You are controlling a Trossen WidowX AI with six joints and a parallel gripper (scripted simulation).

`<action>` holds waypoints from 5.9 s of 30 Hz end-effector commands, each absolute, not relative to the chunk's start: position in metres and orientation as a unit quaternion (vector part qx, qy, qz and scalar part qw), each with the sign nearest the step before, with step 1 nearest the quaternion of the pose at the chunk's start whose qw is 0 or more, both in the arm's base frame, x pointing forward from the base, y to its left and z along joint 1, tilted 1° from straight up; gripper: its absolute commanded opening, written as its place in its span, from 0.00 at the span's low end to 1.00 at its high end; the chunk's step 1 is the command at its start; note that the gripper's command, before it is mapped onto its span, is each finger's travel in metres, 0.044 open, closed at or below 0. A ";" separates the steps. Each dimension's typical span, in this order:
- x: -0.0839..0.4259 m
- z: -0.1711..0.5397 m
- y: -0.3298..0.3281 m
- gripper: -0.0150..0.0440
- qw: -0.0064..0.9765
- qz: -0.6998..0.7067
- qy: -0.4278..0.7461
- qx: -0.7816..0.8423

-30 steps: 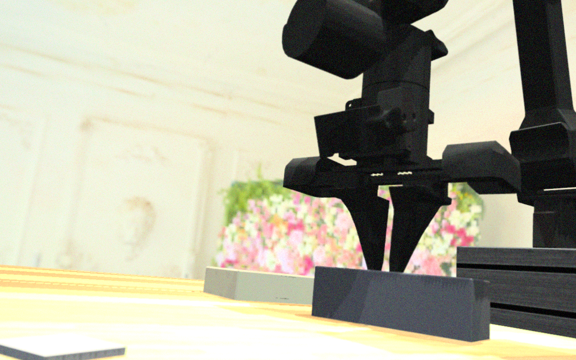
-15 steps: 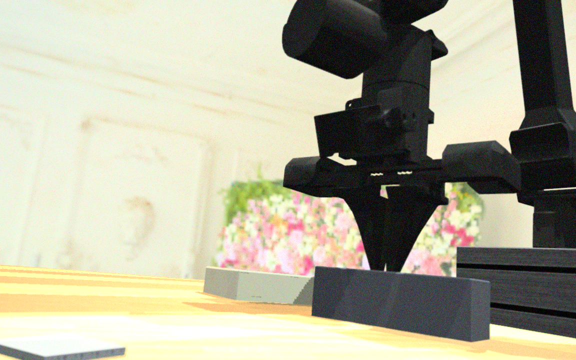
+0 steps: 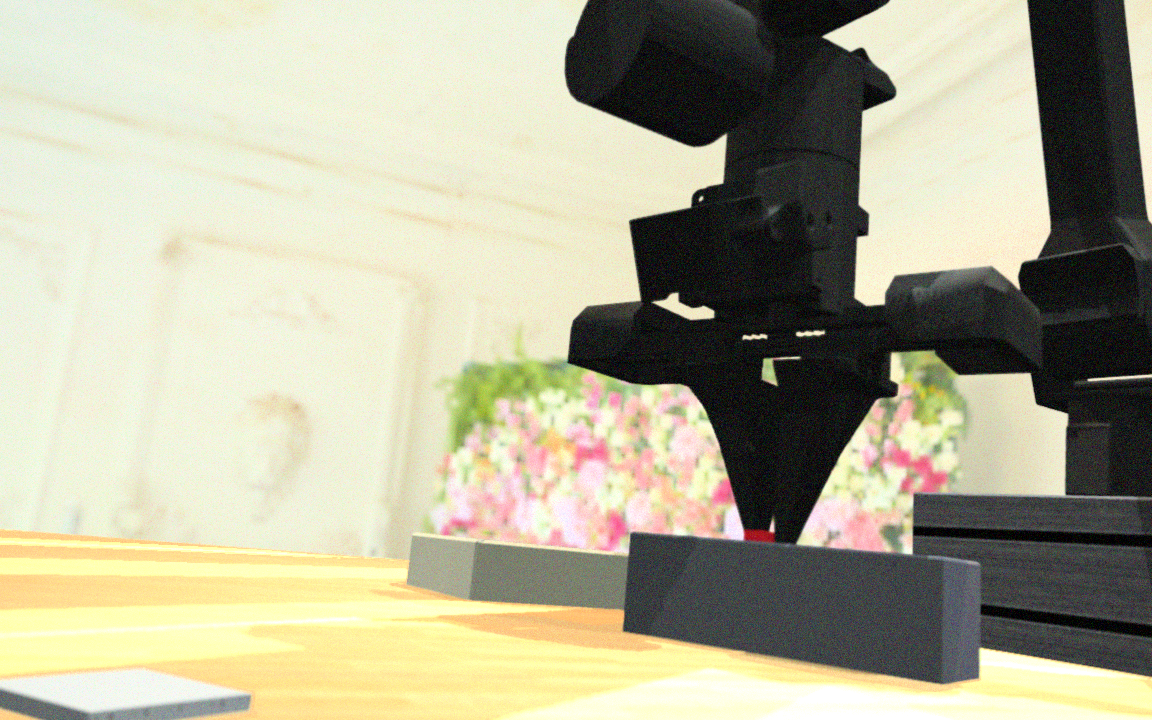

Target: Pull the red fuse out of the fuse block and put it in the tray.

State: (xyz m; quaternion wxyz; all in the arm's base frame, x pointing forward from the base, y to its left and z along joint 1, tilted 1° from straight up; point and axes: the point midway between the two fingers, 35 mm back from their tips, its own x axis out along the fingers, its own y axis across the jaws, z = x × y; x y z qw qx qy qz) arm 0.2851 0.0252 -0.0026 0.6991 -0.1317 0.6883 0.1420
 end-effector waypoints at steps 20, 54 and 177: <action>0.286 0.010 0.025 0.25 0.701 0.142 0.687 -0.130; 0.286 0.027 0.025 0.25 0.701 0.142 0.687 -0.129; 0.274 0.050 -0.190 0.81 0.699 0.137 0.689 -0.134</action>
